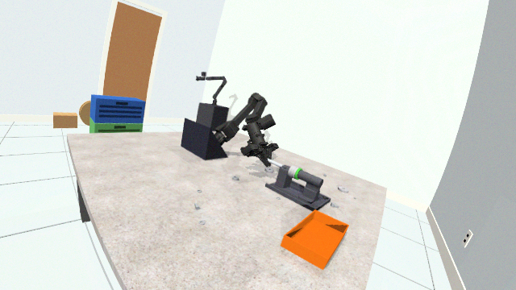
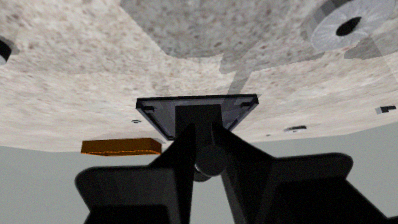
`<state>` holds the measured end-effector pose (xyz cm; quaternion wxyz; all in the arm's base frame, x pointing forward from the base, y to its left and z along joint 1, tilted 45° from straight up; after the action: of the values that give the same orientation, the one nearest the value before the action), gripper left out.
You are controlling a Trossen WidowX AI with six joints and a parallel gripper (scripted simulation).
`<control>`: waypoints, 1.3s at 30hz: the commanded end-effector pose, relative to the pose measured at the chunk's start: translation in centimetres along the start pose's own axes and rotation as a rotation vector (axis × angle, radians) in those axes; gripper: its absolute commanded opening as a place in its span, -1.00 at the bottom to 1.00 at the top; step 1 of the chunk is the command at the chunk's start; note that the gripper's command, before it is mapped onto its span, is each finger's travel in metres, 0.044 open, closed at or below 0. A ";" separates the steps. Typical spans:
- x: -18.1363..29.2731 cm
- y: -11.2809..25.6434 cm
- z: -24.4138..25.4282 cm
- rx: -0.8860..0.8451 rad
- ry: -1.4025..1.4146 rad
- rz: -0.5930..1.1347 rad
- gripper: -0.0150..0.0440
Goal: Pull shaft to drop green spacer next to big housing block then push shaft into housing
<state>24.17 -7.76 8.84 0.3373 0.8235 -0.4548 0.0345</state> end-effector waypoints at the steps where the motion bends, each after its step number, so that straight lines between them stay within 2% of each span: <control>1: -0.1 0.1 0.1 -0.001 0.003 -0.001 -0.49; 39: -0.4 0.4 0.1 -0.001 0.002 -0.001 -0.49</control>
<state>23.76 -7.68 8.85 0.3374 0.8235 -0.4548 0.0344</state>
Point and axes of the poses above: the point midway between the two fingers, 35 mm back from their tips, its own y axis back along the fingers, its own z axis across the jaws, x = y × z, the point moved 9 cm from there along y, back along the fingers, and after that the axes turned 9 degrees about -y, right-handed, at the moved point
